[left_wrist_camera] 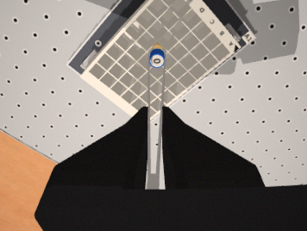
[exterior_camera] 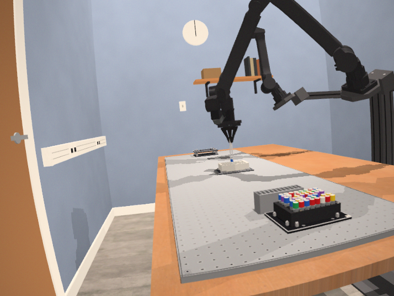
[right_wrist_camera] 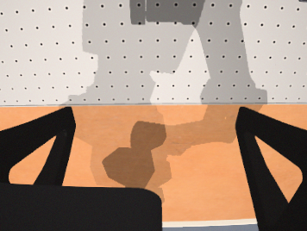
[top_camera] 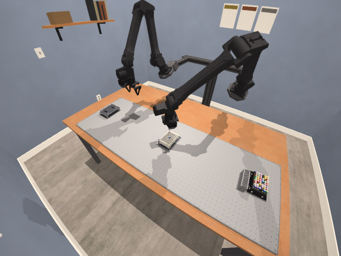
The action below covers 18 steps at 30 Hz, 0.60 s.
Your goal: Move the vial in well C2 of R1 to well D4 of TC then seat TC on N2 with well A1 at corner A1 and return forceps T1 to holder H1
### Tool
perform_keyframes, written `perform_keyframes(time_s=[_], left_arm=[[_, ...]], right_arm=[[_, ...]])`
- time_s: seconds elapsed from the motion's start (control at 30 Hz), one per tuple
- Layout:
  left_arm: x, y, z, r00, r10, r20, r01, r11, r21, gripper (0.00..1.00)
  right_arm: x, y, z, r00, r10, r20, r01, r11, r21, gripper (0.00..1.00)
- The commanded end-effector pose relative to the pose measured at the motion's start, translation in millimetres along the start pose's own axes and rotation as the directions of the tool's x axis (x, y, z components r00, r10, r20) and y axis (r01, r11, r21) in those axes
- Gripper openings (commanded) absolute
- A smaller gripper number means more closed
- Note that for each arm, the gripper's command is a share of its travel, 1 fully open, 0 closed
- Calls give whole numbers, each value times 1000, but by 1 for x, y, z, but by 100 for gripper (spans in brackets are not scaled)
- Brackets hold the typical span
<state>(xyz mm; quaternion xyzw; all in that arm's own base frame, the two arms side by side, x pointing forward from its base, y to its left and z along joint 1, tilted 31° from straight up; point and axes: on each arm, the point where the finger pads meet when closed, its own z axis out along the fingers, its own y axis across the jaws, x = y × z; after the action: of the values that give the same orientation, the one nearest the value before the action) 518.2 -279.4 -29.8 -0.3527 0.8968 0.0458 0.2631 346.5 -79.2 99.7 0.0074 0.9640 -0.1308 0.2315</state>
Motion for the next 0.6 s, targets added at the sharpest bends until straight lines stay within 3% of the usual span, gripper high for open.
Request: perform_keyframes(time_s=[0.0,0.57], left_arm=[[2,-10,-8,1000,-5,0,5,1000,17,9],[1,-10,-7,1000,-6,0,6,1000,16,11]], right_arm=[[-11,-2,-5,1000,-10,24,10,1000,2,100],[-11,-2,-5,1000,-10,24,10,1000,2,100]])
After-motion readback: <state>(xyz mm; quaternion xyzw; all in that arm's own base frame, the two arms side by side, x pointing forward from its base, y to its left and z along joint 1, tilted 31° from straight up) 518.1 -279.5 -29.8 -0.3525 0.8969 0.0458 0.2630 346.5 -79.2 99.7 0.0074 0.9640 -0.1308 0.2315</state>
